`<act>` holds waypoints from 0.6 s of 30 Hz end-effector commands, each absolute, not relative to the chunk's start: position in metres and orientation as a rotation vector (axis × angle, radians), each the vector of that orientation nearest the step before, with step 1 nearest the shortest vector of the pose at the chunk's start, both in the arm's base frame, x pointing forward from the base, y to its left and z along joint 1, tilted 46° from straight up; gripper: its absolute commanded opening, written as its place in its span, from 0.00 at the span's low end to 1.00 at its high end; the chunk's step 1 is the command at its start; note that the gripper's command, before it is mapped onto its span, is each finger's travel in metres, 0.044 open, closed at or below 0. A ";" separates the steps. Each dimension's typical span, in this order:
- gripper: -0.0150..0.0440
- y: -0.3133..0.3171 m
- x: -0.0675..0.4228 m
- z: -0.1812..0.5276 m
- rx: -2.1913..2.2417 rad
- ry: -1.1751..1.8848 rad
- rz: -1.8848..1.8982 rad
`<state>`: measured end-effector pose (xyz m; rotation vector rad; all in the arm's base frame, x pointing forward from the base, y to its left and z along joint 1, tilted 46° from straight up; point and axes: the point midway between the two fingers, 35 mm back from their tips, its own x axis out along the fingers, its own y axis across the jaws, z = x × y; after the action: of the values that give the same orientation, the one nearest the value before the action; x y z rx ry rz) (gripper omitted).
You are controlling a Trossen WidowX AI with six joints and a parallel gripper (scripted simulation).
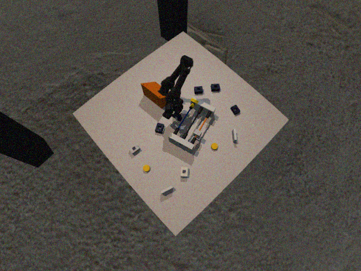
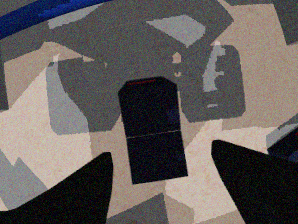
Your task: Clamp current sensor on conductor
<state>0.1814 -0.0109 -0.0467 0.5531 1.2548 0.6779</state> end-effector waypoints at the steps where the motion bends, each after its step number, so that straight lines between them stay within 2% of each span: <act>1: 0.74 -0.027 0.179 -0.036 0.546 1.255 0.671; 4: 0.74 -0.051 0.171 -0.013 0.545 1.254 0.673; 8: 0.74 -0.052 0.170 -0.011 0.545 1.254 0.674; 10: 0.80 -0.052 0.171 -0.011 0.590 1.285 0.644; 18: 0.80 -0.050 0.187 -0.008 1.093 1.620 0.187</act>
<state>0.1785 -0.0511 -0.0098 0.8486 1.4533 0.4407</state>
